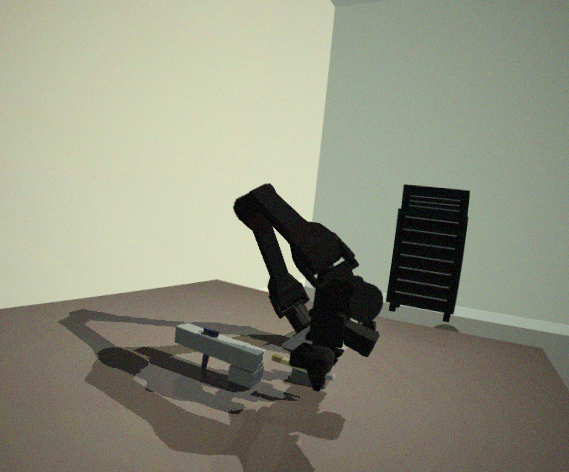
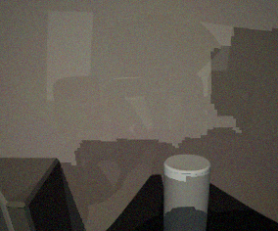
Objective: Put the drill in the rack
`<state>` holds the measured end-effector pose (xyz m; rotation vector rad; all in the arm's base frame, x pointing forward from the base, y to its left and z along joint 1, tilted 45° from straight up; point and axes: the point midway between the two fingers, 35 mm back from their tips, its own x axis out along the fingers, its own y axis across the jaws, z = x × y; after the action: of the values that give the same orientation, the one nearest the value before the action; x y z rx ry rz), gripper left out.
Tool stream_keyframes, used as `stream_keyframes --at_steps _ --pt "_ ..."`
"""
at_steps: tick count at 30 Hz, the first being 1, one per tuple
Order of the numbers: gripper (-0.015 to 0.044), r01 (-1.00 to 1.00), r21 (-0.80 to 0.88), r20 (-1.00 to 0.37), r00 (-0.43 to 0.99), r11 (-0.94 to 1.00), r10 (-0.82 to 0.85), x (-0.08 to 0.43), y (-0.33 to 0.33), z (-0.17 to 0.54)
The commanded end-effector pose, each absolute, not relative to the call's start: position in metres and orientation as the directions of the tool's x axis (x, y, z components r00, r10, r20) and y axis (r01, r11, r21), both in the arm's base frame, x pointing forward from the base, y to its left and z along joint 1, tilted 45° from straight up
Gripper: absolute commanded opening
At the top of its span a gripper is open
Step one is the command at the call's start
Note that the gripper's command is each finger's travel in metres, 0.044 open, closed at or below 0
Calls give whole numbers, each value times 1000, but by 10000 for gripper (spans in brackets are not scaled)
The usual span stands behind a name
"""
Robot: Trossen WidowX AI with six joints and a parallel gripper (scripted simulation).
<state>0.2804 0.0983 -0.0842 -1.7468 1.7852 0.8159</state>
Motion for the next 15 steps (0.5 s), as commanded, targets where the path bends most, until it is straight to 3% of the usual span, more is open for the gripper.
stream_keyframes --at_steps 1,15 --pt "0 -998 66 -722 -45 -4 -691 280 101 -82" --pt "0 -998 66 -722 -45 -4 -691 281 105 -76"
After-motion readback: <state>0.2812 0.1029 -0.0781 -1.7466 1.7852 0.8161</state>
